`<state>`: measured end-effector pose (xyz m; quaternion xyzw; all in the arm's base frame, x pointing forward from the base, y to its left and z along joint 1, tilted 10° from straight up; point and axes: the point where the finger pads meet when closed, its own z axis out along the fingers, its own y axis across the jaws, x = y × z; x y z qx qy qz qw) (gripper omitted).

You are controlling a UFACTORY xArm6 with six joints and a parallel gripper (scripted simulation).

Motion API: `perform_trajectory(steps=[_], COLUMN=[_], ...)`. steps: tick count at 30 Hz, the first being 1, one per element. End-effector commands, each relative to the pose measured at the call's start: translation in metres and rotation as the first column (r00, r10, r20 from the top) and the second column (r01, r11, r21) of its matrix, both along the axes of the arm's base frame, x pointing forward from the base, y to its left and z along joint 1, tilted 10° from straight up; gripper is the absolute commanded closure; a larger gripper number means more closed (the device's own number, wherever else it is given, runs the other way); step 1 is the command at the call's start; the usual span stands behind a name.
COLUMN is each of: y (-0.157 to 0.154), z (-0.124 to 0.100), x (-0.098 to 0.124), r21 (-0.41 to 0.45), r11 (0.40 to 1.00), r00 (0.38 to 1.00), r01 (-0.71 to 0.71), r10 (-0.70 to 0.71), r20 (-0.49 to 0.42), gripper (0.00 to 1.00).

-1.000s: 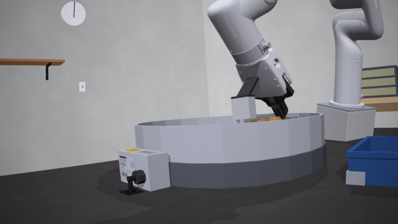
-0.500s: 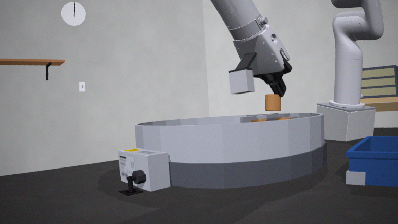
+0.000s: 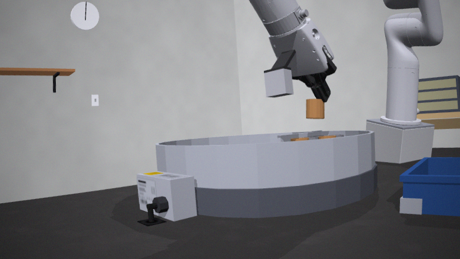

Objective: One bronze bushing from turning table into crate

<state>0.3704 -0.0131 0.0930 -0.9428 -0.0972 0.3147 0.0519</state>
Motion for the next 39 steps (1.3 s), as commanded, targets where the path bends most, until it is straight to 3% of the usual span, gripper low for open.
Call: perform_trajectory(steps=[1,13,39], y=[0.000,0.018,0.187], z=[0.002,0.005,0.034], x=[0.001,0.003,0.018], r21=[0.000,0.000,0.000], r11=[1.000,1.000,1.000], r00=[1.000,1.000,1.000], r01=[0.000,0.000,0.000], r10=[0.000,0.000,0.000], r20=[0.005,0.005,0.005], gripper=[1.00,1.00,1.00])
